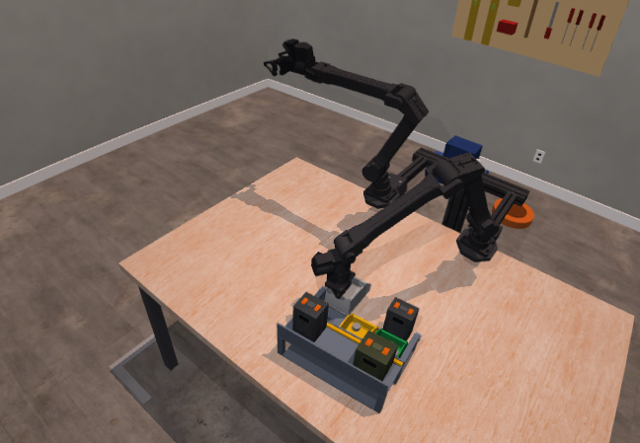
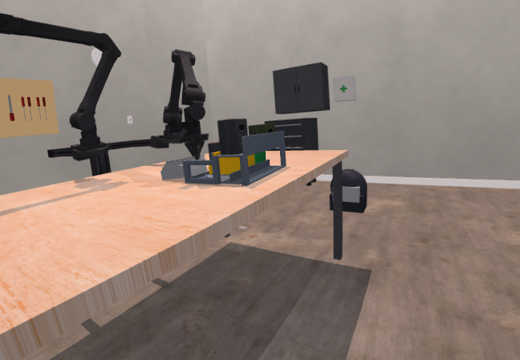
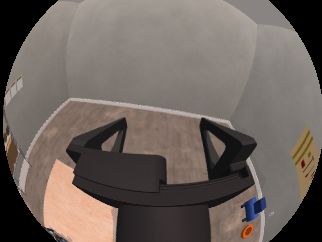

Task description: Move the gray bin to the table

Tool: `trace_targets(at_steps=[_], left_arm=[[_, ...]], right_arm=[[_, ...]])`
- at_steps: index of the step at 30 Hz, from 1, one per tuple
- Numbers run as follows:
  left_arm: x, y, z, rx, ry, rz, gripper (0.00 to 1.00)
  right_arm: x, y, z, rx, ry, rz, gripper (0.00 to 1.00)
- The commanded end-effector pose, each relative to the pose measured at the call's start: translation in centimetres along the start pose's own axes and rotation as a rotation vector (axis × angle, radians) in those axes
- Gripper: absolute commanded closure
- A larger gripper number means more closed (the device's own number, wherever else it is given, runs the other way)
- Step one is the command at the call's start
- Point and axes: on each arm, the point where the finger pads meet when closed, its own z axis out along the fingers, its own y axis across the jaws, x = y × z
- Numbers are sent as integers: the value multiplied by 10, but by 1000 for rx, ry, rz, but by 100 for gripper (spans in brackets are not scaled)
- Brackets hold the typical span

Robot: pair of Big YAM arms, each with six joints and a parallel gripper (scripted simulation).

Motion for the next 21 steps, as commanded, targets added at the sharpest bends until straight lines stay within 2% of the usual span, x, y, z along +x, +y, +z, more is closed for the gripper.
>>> trace_targets(at_steps=[1, 21], left_arm=[[-3, 14, -6, -16, -15, 2, 93], [-4, 15, -7, -17, -16, -3, 94]], right_arm=[[-11, -7, -6, 15, -30, 9, 0], [-11, -7, -6, 15, -30, 9, 0]])
